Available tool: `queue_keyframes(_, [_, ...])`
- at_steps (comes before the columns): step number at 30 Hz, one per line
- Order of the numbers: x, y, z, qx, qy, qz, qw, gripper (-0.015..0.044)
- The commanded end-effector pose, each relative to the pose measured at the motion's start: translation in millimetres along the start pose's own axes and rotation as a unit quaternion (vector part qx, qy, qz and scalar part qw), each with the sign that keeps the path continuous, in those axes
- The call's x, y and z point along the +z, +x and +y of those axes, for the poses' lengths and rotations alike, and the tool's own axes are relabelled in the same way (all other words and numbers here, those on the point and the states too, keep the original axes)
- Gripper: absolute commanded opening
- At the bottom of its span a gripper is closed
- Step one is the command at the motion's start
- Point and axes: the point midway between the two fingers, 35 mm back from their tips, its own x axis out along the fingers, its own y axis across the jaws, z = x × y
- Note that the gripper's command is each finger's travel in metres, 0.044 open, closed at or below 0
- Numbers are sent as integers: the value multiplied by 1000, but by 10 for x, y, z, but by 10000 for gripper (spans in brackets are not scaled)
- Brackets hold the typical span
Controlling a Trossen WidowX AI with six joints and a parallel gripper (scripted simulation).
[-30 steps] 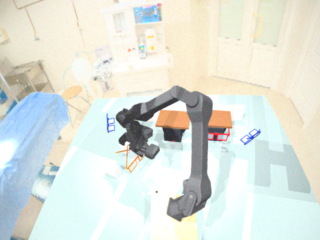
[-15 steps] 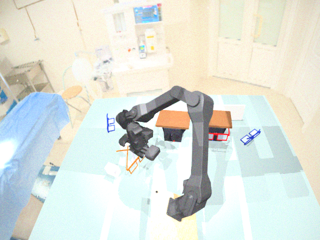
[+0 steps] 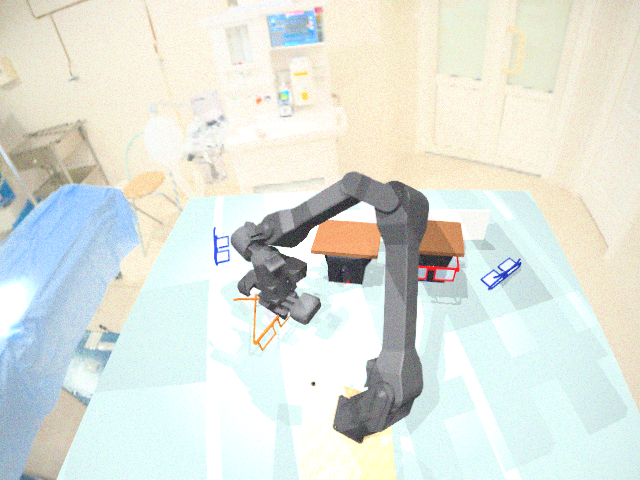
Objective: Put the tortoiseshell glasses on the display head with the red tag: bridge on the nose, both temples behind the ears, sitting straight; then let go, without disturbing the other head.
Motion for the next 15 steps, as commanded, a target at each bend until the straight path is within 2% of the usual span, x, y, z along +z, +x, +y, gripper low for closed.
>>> queue_keyframes(1, [-34,0,-14,1,2,3,1000,0])
queue_keyframes(15, [-113,0,-56,1,1,3,1000,0])
